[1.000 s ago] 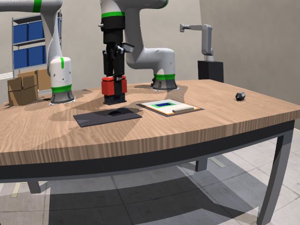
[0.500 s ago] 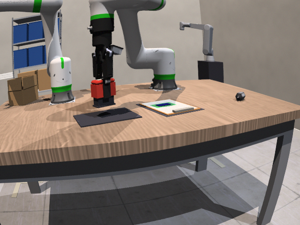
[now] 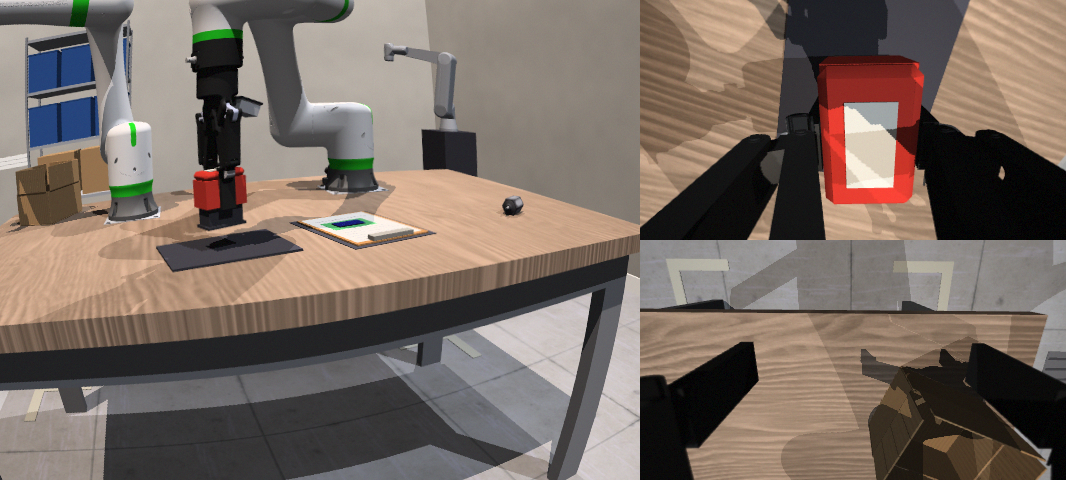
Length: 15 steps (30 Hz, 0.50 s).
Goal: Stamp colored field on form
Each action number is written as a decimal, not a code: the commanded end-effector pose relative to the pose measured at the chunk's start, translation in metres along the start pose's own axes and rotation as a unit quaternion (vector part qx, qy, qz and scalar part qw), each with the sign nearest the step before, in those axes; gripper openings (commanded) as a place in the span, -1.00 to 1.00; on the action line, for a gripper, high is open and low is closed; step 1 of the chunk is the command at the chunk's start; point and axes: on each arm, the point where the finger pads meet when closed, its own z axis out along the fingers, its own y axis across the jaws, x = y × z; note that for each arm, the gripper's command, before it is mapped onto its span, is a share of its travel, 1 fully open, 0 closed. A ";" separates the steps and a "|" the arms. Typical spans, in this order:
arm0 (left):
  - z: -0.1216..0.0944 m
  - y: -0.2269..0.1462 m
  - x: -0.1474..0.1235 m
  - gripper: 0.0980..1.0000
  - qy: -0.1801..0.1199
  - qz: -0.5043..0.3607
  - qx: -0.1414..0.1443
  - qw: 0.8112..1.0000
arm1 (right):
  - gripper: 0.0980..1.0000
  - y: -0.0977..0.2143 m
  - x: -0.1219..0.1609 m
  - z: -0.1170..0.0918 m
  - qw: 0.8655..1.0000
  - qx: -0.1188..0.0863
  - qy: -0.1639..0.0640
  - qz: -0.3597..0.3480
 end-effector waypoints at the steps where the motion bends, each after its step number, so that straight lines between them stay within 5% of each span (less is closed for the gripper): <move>1: 0.001 0.000 -0.001 -0.59 -0.001 0.000 -0.001 1.000 | 1.00 0.000 0.000 -0.001 1.000 0.000 0.001 0.000; 15: 0.025 0.000 -0.001 -0.59 -0.001 0.000 -0.001 1.000 | 1.00 0.000 0.000 -0.001 1.000 0.000 0.001 0.000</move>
